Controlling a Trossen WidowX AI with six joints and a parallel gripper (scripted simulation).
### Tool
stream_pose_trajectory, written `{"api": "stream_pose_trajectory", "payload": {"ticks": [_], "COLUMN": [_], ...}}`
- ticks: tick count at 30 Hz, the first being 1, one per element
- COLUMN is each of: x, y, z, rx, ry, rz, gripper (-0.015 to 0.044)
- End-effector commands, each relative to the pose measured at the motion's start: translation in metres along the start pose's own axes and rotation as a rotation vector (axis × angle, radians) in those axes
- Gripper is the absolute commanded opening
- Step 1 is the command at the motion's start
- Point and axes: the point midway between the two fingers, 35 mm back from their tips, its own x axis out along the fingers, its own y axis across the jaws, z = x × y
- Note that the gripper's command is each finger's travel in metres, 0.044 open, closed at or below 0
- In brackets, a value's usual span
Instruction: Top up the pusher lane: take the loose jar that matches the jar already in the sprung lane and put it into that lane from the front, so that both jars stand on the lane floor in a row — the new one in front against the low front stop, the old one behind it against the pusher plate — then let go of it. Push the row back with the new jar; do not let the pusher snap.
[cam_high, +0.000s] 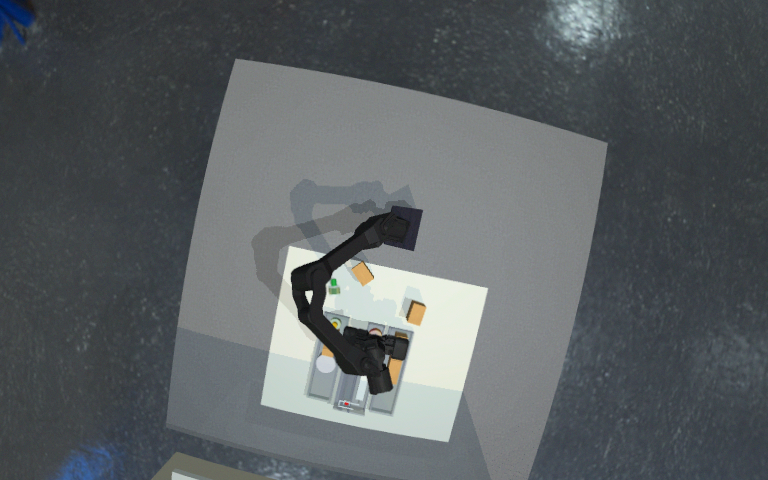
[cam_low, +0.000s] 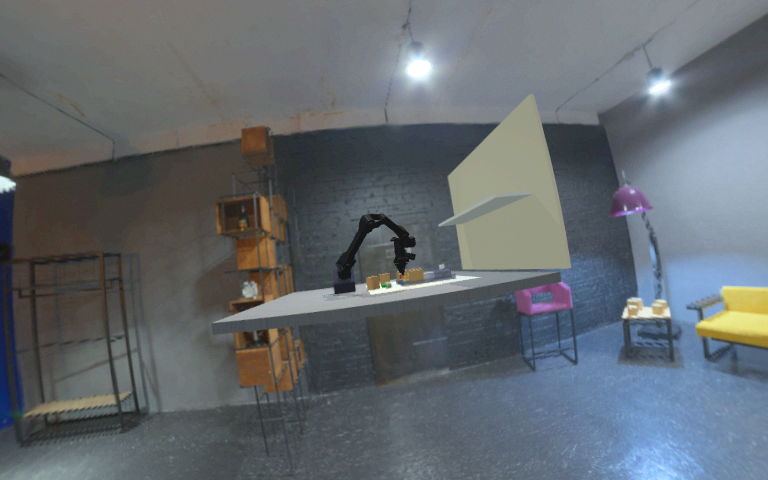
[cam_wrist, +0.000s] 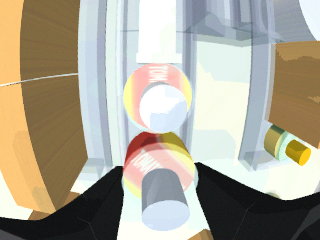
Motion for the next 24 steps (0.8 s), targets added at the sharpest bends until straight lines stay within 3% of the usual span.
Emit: {"api": "stream_pose_trajectory", "payload": {"ticks": [1, 24], "x": [-0.0018, 0.0025], "y": [-0.0027, -0.0027], "z": [0.0069, 0.0083], "rx": [0.01, 0.01], "ry": [-0.02, -0.02], "rz": [-0.009, -0.009], "gripper": [0.0, 0.0]}}
